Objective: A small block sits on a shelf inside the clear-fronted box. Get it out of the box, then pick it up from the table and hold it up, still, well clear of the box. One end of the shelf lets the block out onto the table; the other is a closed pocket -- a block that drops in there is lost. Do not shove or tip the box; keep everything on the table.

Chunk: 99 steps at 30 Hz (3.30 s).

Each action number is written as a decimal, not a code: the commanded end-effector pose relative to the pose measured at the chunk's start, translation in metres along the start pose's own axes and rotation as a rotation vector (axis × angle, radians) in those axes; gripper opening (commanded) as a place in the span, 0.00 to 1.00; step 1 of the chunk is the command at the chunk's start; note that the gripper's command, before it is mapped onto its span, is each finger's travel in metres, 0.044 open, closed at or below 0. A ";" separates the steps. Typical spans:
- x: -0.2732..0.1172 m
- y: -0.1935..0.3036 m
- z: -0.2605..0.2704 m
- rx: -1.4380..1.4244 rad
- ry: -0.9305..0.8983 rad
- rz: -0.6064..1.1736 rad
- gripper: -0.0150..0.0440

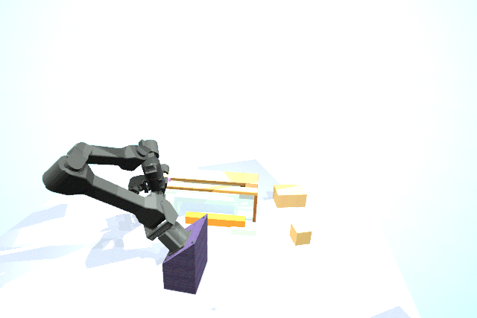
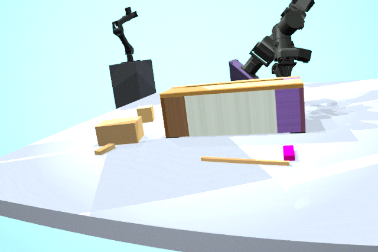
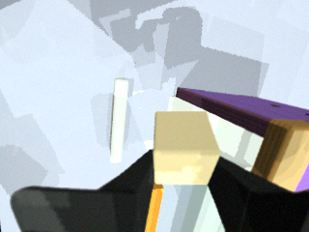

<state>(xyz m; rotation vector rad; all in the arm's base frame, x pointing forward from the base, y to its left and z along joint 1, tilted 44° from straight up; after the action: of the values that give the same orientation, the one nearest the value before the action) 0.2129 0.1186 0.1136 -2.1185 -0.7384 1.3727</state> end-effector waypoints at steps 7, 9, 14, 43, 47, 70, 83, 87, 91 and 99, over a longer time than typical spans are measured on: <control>-0.007 0.004 -0.004 0.444 -0.011 -0.009 0.25; -0.008 0.005 -0.004 0.527 -0.013 -0.010 0.25; -0.011 0.008 -0.005 0.734 -0.020 -0.013 0.25; -0.029 0.018 -0.010 1.939 -0.074 -0.028 0.25; -0.032 0.019 -0.011 2.105 -0.086 -0.030 0.25; -0.049 0.025 -0.016 3.060 -0.189 -0.031 0.25; -0.059 0.028 -0.020 3.595 -0.297 -0.012 0.25; -0.063 0.029 -0.021 3.758 -0.342 0.000 0.25; -0.066 0.030 -0.023 3.920 -0.394 0.016 0.25; -0.073 0.031 -0.025 4.237 -0.528 0.069 0.25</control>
<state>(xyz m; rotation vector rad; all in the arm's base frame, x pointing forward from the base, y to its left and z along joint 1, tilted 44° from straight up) 0.2151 0.0472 0.1455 -3.1992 -2.7988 -0.4055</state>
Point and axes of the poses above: the point midway between the two fingers, 35 mm back from their tips, its own x axis out along the fingers, its own z axis across the jaws, y = z × x, the point moved 1 cm from there along -x, back along the fingers, and after that the axes turned 6 degrees about x, right-handed, at the moved point
